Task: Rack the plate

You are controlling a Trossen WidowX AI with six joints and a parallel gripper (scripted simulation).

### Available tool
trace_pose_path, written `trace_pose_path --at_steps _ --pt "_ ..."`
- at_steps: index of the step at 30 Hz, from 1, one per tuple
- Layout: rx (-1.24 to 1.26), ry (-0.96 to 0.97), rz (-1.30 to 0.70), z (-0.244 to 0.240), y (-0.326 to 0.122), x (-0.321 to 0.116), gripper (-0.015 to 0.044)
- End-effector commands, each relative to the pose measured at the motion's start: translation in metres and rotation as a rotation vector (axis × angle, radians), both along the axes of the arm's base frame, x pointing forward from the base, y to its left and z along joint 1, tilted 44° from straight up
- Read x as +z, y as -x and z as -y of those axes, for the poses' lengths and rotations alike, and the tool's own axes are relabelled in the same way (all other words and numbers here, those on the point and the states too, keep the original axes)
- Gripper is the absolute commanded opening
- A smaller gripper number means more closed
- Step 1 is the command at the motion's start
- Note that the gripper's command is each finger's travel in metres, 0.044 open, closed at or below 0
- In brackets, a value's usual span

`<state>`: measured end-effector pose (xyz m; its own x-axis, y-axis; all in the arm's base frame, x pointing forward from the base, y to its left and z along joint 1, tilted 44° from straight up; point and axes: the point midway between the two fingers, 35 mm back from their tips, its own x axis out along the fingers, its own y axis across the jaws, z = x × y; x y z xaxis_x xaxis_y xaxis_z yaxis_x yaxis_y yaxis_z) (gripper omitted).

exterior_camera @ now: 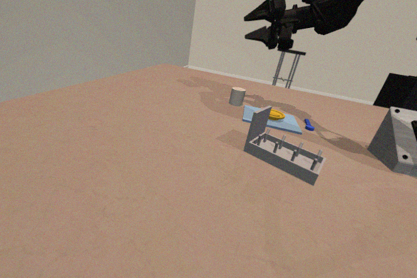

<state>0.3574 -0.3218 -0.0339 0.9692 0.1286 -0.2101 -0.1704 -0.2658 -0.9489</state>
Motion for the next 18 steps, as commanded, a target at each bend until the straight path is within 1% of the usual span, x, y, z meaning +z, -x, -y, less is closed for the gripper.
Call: trace_pose_path --at_steps 1,18 --pt "-0.001 -0.005 -0.002 0.0 0.0 0.0 0.04" --pt "-0.11 -0.498 -0.254 -0.02 -0.01 -0.026 0.04"
